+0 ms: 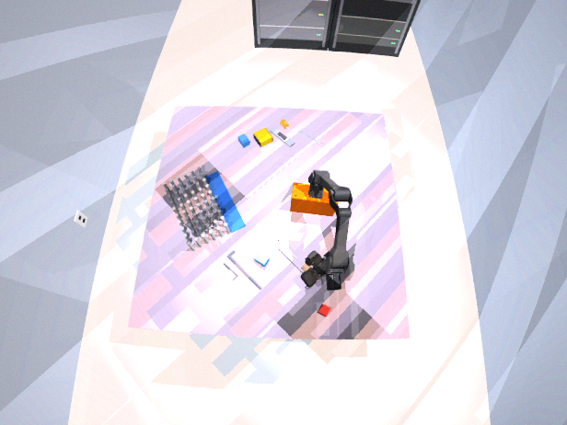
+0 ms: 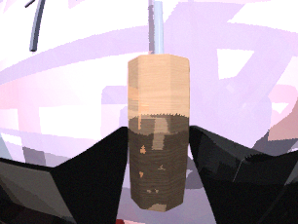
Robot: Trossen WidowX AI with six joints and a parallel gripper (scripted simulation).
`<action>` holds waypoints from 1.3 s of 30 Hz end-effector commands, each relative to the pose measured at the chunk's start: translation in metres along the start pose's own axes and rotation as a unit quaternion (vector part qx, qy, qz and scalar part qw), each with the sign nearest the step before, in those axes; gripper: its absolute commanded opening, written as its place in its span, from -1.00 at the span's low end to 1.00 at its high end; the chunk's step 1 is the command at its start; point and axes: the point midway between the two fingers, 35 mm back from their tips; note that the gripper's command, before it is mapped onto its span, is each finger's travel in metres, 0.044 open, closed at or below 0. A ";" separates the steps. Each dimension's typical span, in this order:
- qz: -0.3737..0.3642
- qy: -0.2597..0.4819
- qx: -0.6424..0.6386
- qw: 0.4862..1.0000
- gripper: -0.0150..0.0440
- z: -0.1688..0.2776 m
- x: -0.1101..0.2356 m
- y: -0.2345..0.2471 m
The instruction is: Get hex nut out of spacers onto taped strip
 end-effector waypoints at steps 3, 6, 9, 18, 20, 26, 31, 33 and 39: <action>0.000 0.000 -0.002 1.000 -0.49 0.001 -0.007 -0.003; 0.000 0.000 -0.002 1.000 -0.49 0.002 -0.010 -0.004; 0.000 0.000 -0.002 1.000 -0.49 0.002 -0.013 -0.005; 0.000 0.000 -0.002 1.000 -0.49 0.003 -0.022 -0.009; 0.000 0.000 -0.002 1.000 -0.49 0.004 -0.024 -0.010; 0.000 0.000 -0.002 1.000 -0.49 0.004 -0.030 -0.012; 0.001 0.000 -0.002 1.000 -0.49 0.005 -0.035 -0.014; 0.000 0.000 0.000 1.000 -0.40 0.004 -0.032 -0.013; 0.000 0.000 0.000 1.000 0.13 0.004 -0.032 -0.013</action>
Point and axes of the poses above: the point midway between the two fingers, 35 mm back from their tips, its own x axis back along the fingers, its own y axis across the jaws, z = x × y, and after that the axes turned 2 degrees about x, right-handed
